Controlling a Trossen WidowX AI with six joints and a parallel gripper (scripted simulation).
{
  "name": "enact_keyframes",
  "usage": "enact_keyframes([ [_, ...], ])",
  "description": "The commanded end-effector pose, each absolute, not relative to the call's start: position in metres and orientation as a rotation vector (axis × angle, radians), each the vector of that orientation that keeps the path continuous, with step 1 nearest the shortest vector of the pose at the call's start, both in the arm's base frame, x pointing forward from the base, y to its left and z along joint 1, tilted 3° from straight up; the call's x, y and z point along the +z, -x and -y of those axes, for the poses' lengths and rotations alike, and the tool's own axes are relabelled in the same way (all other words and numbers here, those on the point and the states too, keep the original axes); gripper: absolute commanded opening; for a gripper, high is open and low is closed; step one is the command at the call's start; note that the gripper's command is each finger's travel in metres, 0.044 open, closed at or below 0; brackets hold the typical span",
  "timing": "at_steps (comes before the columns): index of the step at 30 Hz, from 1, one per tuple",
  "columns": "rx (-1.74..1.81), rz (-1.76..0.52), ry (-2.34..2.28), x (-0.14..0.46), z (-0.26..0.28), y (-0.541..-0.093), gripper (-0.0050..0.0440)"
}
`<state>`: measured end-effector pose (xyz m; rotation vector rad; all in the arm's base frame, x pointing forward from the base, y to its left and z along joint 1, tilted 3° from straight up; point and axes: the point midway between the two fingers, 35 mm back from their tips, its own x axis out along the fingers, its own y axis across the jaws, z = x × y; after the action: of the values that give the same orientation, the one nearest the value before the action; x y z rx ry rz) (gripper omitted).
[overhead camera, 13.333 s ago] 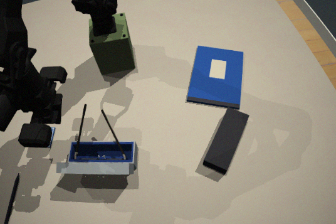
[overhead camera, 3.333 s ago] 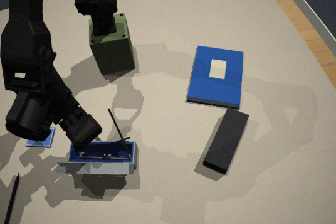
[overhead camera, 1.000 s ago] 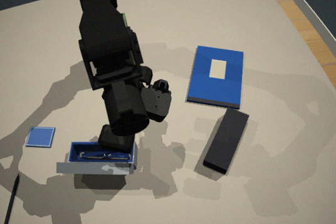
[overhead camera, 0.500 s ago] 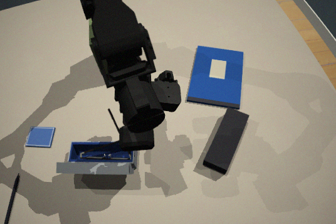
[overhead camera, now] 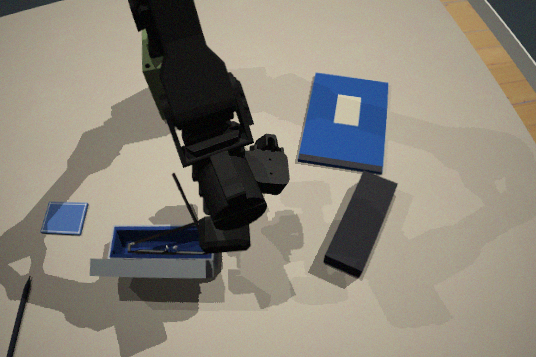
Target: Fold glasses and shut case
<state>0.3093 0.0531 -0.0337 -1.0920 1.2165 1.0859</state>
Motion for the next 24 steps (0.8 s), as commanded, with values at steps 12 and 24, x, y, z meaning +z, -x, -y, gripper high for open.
enact_keyframes([
  [12, 1.091, -1.218, 1.097, -0.037, -0.042, -0.307, 0.0000],
  [24, 1.091, -1.218, 1.097, -0.037, -0.032, -0.305, 0.0000],
])
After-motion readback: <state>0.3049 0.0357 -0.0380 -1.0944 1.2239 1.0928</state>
